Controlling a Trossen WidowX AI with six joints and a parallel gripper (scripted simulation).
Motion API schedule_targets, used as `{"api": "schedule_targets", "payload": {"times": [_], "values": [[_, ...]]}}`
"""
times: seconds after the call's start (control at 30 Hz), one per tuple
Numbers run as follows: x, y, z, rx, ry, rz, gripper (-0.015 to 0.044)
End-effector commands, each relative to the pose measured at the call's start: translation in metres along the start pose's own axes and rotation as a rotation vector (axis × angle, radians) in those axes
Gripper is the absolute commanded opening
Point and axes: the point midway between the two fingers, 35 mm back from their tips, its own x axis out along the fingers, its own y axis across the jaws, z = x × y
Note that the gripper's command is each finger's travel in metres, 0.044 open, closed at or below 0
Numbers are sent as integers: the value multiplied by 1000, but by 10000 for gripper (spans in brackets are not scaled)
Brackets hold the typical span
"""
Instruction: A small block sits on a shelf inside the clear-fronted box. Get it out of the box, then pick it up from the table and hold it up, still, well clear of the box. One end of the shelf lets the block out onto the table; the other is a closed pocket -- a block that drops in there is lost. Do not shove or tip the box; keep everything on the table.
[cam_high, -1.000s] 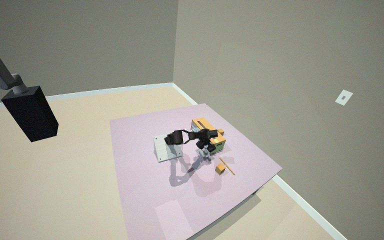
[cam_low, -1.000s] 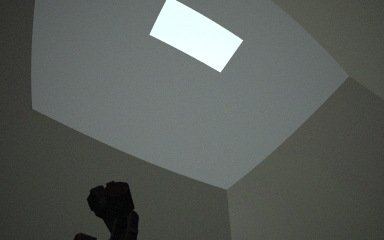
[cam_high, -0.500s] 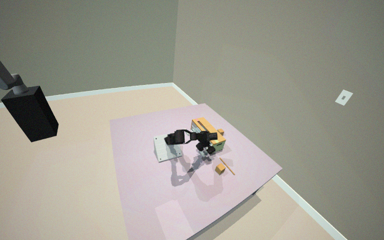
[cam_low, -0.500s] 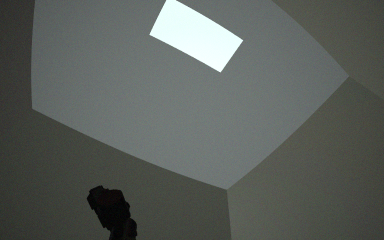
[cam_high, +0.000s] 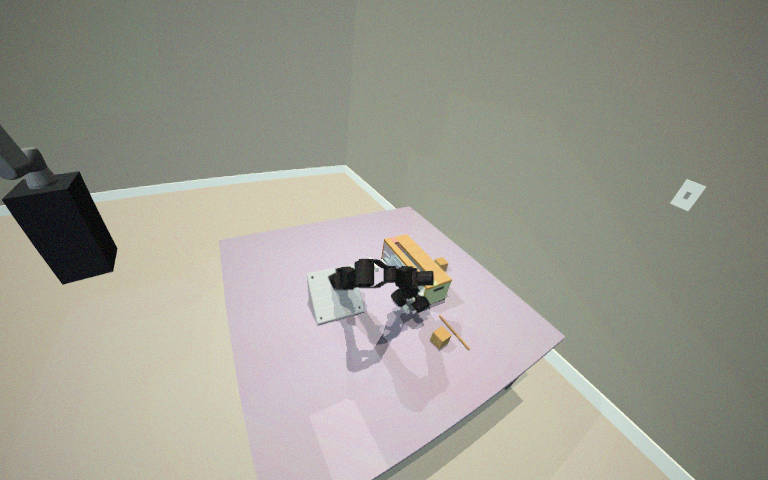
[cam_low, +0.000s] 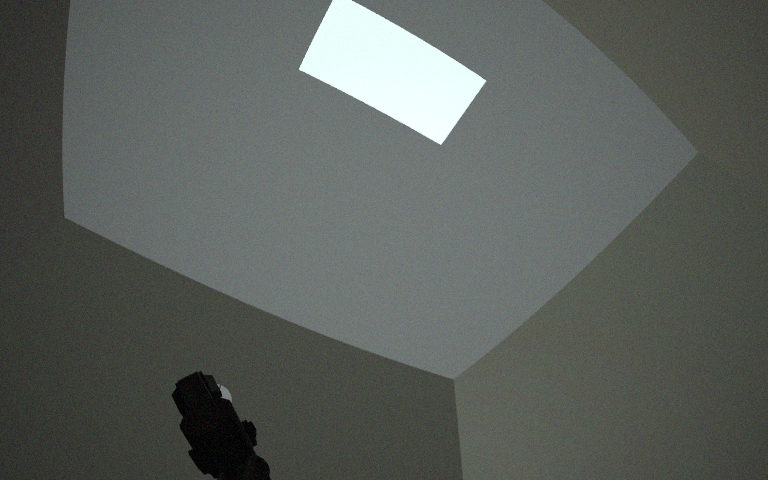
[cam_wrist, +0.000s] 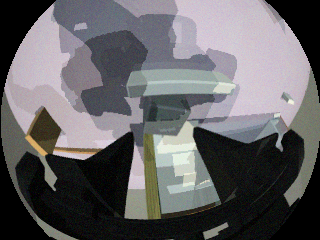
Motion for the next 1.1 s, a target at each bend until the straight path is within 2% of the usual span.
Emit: {"api": "schedule_targets", "payload": {"times": [0.0,0.3,0.53,0.63,0.73,1.07], "values": [[8,-2,6,-8,-6,-7,285],[18,-2,12,-10,-5,-4,285],[18,-2,12,-10,-5,-4,101],[18,-2,12,-10,-5,-4,81],[11,-2,7,-8,-5,-6,3],[-39,-1,-15,-3,-4,-2,0]]}}
